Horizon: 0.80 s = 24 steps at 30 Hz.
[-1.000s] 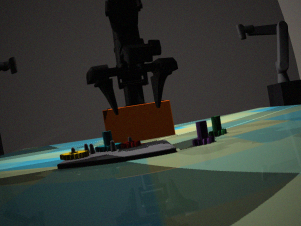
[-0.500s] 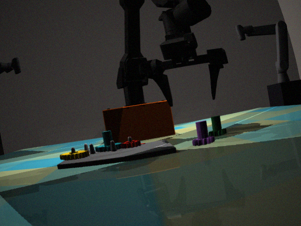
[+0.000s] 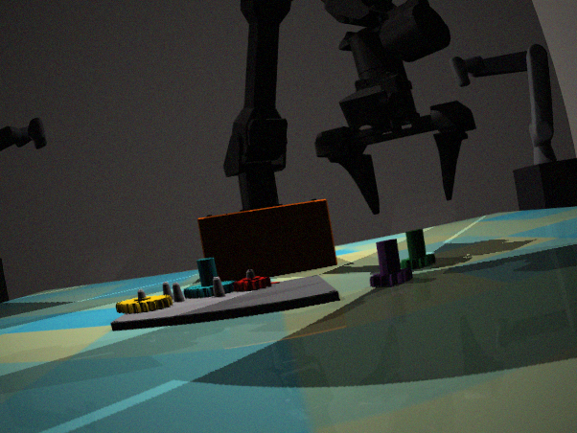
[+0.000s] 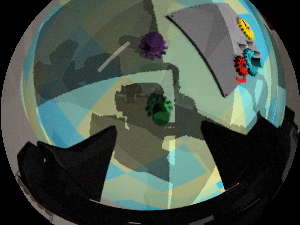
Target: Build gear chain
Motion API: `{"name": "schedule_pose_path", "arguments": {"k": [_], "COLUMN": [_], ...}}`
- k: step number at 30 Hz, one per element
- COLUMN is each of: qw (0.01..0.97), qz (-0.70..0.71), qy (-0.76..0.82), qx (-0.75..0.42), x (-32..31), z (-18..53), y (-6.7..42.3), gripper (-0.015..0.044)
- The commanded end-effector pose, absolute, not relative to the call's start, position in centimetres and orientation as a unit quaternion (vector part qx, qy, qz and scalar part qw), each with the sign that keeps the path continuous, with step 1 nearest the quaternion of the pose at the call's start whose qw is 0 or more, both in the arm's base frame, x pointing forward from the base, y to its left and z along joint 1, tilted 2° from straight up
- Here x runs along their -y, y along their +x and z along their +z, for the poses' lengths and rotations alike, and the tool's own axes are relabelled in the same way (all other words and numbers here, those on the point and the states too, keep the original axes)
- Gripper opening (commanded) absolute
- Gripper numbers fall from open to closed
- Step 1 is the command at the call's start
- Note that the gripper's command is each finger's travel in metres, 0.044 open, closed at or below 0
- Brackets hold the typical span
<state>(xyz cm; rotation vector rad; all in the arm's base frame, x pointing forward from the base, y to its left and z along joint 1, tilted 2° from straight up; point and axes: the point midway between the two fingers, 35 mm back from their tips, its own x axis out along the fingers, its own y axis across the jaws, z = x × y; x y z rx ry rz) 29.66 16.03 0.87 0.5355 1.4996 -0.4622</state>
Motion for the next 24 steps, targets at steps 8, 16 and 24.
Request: {"name": "schedule_pose_path", "arguments": {"k": [8,16,24], "qw": [0.671,0.671,0.671], "qz": [-0.209,-0.209,-0.209], "qy": [0.237,0.237,0.237], "qx": [-0.671,-0.671,-0.671], "x": [-16.0,-16.0,-16.0], "z": [-0.9,-2.2,-2.9], "y": [29.3,29.4,29.4], "gripper": [0.0440,0.0440,0.0440]}}
